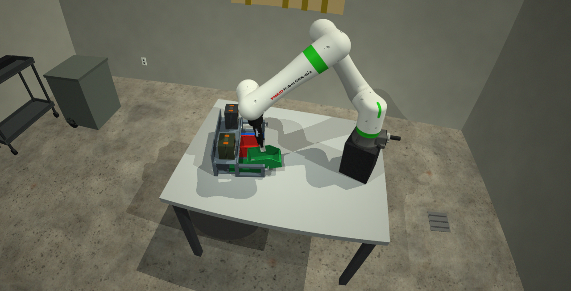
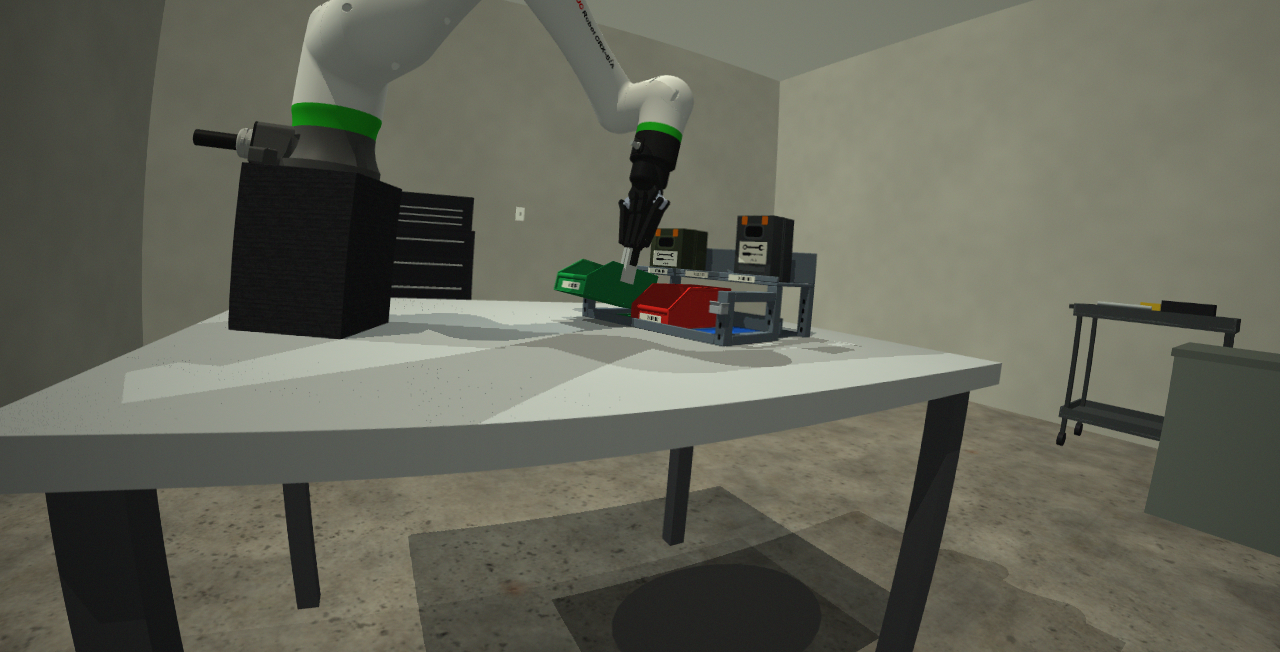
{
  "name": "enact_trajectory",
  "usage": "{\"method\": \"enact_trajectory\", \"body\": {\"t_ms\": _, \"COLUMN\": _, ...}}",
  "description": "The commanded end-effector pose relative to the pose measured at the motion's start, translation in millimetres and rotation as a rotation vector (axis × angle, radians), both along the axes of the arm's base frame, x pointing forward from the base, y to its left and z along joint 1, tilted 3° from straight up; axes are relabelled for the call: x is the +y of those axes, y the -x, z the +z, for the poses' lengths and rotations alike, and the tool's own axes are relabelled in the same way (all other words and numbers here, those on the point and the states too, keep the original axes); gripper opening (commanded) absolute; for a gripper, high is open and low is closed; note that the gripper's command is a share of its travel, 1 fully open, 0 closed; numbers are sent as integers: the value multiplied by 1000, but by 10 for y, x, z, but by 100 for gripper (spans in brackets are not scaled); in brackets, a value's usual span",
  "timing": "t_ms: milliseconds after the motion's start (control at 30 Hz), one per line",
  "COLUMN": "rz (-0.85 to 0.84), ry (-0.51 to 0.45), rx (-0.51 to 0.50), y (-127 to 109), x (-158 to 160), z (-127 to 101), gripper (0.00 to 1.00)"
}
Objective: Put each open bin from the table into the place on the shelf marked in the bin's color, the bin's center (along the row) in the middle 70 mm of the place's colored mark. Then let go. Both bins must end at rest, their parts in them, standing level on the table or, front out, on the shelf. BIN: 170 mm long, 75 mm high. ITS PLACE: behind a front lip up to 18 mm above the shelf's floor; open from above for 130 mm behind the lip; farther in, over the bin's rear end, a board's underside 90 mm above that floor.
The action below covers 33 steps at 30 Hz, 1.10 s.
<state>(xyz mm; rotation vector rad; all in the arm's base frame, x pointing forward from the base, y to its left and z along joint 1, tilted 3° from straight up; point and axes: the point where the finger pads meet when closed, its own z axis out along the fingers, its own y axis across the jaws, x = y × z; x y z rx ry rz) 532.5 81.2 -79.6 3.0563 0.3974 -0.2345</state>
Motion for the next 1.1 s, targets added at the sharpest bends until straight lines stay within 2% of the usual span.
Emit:
{"method": "enact_trajectory", "body": {"t_ms": 0, "rz": 0, "ry": 0, "rx": 0, "y": -2, "x": 0, "z": -2, "gripper": 0}}
{"method": "enact_trajectory", "body": {"t_ms": 1067, "rz": 0, "ry": 0, "rx": -1, "y": -7, "x": -1, "z": -90, "gripper": 0}}
